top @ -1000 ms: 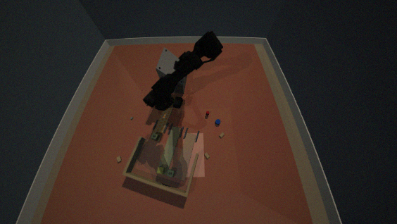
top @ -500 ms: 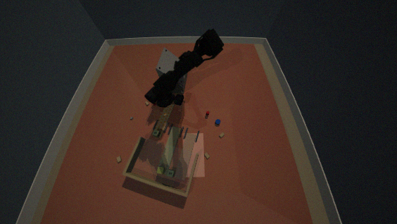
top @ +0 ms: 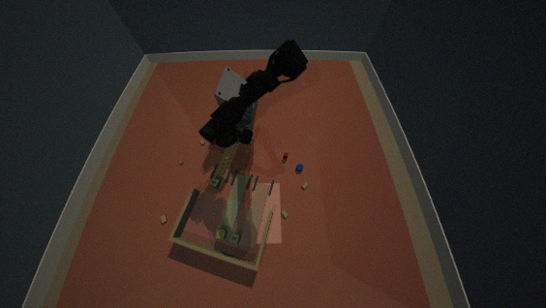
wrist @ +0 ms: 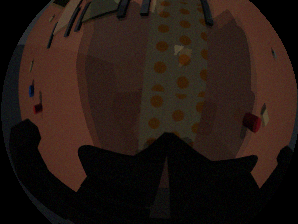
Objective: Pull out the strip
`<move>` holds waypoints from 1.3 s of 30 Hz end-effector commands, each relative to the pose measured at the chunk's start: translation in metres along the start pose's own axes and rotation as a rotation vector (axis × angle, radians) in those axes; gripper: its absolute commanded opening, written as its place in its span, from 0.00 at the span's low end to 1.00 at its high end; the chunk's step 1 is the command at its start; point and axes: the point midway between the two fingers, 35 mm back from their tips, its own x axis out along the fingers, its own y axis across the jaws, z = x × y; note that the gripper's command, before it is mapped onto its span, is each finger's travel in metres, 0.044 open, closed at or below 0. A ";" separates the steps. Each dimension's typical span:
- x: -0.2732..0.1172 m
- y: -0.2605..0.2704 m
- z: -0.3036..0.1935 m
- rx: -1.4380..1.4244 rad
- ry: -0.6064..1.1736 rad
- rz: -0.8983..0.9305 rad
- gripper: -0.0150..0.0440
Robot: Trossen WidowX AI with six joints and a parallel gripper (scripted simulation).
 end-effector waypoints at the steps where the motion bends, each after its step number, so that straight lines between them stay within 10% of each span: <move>1: 0.003 0.000 -0.010 0.008 0.025 -0.001 0.25; 30: -0.042 0.000 0.002 0.008 0.024 -0.003 0.25; 39: -0.040 0.002 0.035 0.046 0.022 -0.003 0.65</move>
